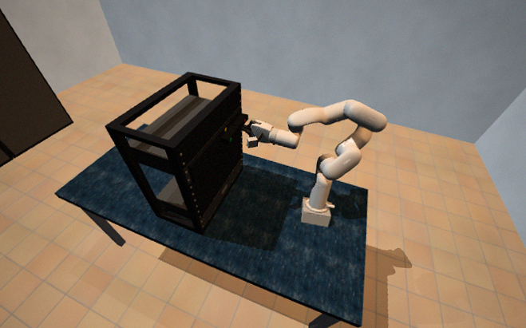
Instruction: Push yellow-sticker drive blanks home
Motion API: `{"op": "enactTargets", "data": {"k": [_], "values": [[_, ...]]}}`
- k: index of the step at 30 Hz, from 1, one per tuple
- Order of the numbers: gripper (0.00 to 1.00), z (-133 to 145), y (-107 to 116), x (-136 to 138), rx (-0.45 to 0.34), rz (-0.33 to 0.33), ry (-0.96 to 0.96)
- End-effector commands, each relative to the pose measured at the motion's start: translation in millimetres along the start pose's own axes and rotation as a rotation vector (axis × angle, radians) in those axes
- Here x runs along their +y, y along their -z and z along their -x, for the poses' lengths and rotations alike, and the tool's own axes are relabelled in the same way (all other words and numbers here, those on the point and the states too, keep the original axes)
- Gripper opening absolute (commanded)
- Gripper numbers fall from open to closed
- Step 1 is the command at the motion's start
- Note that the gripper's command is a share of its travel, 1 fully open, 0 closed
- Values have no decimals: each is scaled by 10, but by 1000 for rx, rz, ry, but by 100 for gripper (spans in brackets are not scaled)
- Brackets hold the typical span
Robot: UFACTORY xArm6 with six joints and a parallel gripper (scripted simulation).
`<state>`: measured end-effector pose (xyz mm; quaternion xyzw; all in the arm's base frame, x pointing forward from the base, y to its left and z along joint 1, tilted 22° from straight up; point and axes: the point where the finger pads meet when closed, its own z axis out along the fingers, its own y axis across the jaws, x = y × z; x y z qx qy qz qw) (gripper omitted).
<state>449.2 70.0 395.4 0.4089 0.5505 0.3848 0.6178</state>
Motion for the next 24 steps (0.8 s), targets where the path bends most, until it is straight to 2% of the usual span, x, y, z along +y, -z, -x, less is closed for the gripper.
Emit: {"op": "enactTargets", "data": {"k": [1,24], "values": [[0,5,-7,17,-1,3,-1],[0,5,-64,18,-1,3,-1]]}}
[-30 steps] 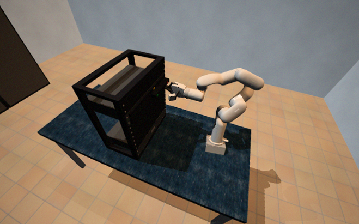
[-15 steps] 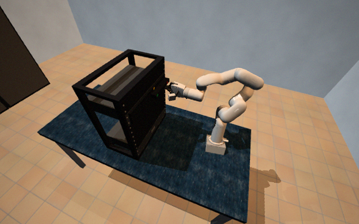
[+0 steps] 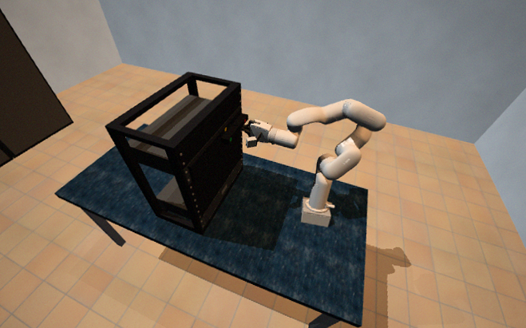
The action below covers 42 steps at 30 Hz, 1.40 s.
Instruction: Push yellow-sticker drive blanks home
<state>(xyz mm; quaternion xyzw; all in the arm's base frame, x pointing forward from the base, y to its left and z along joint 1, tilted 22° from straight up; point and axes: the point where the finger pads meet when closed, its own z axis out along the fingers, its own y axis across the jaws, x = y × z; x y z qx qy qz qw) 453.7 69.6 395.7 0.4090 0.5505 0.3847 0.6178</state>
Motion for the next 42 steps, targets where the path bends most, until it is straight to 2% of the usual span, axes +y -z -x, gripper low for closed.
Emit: {"op": "enactTargets", "data": {"k": [1,29,35,37,42], "values": [[0,5,-19,18,-1,3,-1],[0,5,-38,18,-1,3,-1],[0,5,148,17,-1,3,-1],[0,5,148,17,-1,3,-1],[0,5,445,16,-1,3,-1]]}}
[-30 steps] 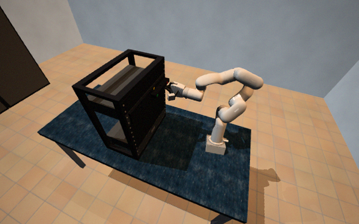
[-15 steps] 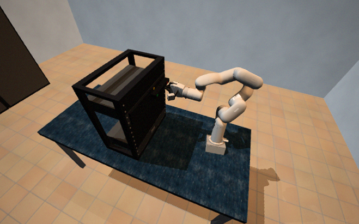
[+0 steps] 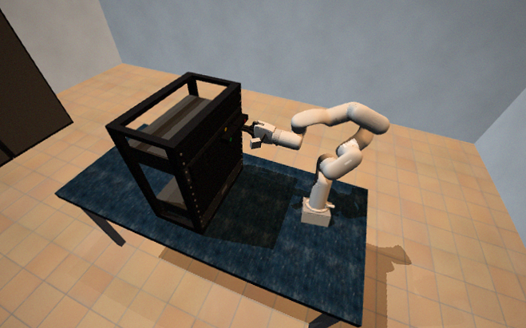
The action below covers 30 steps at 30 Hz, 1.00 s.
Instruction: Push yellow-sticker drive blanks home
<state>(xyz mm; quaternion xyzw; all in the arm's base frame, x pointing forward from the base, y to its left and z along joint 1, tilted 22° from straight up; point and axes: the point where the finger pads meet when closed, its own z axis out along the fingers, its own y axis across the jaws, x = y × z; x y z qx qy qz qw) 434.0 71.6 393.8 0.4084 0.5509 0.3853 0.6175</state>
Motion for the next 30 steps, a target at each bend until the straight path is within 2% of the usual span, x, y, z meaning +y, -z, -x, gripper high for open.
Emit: {"op": "enactTargets", "data": {"k": [1,9,21,30], "values": [[0,11,307,22,-3,2,-1],[0,10,657,21,-3,2,-1],[0,10,735,20,-3,2,-1],[0,16,1002,20,-3,2,-1]]}}
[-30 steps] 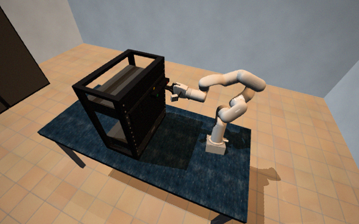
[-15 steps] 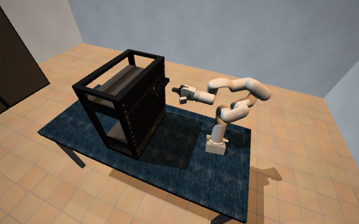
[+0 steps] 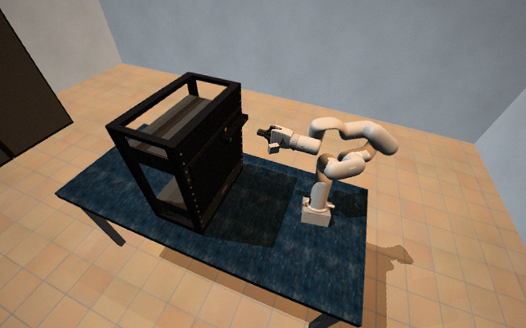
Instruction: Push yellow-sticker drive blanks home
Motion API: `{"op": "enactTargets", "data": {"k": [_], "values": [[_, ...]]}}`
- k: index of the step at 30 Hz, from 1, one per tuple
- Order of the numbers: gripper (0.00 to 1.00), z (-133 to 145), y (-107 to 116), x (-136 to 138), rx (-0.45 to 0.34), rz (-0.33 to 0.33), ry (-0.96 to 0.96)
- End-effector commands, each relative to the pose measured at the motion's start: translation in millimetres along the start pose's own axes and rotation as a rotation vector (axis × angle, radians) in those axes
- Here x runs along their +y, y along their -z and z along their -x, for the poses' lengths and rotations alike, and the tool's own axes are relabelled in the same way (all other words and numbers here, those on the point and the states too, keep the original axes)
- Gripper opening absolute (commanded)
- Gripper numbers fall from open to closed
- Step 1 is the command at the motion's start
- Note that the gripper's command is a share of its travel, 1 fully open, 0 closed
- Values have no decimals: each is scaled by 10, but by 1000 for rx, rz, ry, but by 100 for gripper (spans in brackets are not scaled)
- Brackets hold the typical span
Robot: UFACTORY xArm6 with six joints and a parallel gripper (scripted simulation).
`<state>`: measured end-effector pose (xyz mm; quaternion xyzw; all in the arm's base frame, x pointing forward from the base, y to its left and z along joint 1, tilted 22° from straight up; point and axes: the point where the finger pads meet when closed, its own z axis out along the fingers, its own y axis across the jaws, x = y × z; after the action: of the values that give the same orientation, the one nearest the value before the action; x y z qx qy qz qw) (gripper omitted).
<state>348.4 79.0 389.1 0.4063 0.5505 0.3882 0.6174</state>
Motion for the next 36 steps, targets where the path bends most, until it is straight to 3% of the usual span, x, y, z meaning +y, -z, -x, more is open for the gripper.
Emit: {"op": "enactTargets", "data": {"k": [1,10,36], "values": [[0,19,186,15,-6,-4,1],[0,23,413,16,-6,-4,1],[0,23,419,16,-6,-4,1]]}}
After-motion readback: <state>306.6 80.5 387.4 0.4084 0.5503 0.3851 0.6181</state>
